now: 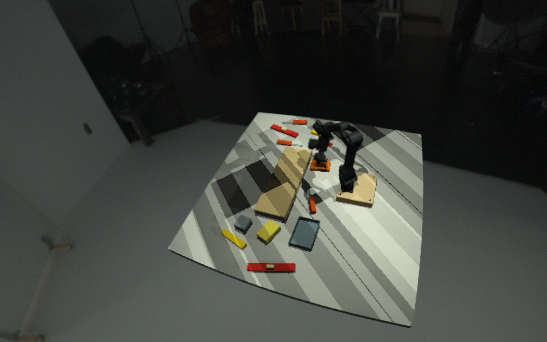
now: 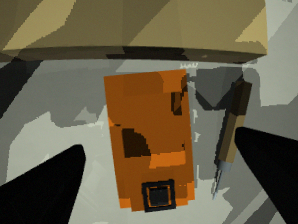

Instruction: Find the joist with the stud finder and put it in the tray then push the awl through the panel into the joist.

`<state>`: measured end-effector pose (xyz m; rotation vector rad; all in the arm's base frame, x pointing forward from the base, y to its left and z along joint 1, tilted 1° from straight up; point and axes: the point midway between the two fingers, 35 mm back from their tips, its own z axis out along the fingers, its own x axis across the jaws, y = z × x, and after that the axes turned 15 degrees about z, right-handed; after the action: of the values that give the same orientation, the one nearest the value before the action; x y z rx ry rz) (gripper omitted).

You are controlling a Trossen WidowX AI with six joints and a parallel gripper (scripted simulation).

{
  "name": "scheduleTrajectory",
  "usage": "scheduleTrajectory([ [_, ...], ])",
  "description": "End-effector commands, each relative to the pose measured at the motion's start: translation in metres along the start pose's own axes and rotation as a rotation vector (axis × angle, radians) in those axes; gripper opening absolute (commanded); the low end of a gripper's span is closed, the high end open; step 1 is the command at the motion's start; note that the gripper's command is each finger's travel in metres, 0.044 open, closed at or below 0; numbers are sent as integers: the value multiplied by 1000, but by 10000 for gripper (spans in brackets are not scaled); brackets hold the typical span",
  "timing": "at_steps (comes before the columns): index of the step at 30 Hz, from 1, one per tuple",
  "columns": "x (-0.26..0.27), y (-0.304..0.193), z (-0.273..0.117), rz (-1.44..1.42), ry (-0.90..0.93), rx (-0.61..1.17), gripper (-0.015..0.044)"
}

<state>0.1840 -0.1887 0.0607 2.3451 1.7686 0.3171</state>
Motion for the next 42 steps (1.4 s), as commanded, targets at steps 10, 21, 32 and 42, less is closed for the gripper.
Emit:
scheduleTrajectory([
  [10,0,-8,24,7,12,8,440],
  [21,0,-14,41,8,12,8,440],
  [32,0,-15,44,8,12,8,315],
  [42,0,-15,44,8,12,8,248],
])
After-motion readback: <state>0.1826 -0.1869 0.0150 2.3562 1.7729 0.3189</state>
